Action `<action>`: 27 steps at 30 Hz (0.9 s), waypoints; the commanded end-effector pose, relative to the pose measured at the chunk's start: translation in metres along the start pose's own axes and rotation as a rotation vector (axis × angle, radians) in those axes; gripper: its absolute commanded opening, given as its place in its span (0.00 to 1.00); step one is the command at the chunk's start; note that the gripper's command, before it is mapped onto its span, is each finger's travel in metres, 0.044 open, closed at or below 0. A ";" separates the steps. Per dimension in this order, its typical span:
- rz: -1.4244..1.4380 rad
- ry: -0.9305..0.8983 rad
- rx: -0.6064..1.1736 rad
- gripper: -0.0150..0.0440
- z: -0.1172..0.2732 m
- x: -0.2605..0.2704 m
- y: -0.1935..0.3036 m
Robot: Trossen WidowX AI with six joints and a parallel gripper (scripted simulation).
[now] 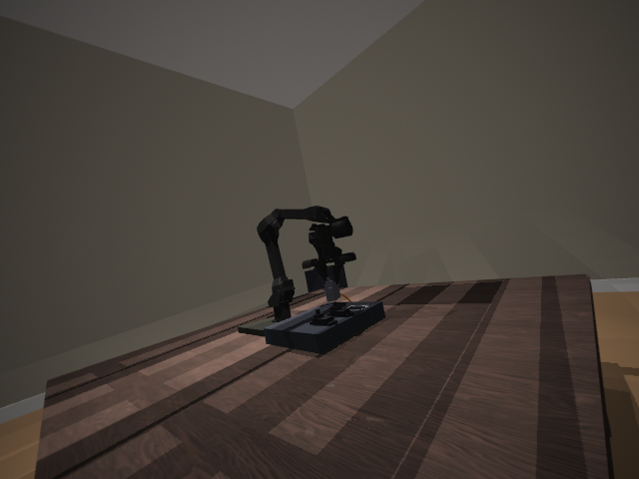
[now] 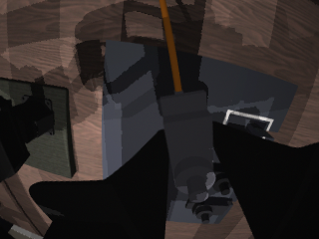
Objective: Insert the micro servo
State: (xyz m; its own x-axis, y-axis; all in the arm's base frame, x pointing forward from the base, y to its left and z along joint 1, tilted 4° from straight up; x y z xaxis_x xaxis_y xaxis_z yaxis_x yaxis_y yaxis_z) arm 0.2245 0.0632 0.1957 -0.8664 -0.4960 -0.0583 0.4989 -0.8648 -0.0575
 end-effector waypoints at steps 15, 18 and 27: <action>-0.183 0.005 0.001 0.25 0.002 0.009 0.021; -0.287 0.006 0.001 0.25 0.002 0.009 0.021; -0.599 0.006 0.000 0.25 0.002 0.009 0.021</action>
State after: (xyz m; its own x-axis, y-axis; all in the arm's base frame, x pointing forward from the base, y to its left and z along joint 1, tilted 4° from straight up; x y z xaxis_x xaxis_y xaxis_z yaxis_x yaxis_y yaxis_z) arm 0.2275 0.0404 0.1937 -0.9998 -0.0070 -0.0211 0.0086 -0.9970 -0.0773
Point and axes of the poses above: the point midway between the two fingers, 35 mm back from their tips, its own z axis back along the fingers, its own x axis across the jaws, y = z × x, the point moved 4 cm from there along z, back along the fingers, and after that the axes turned 9 degrees about z, right-handed, at the moved point
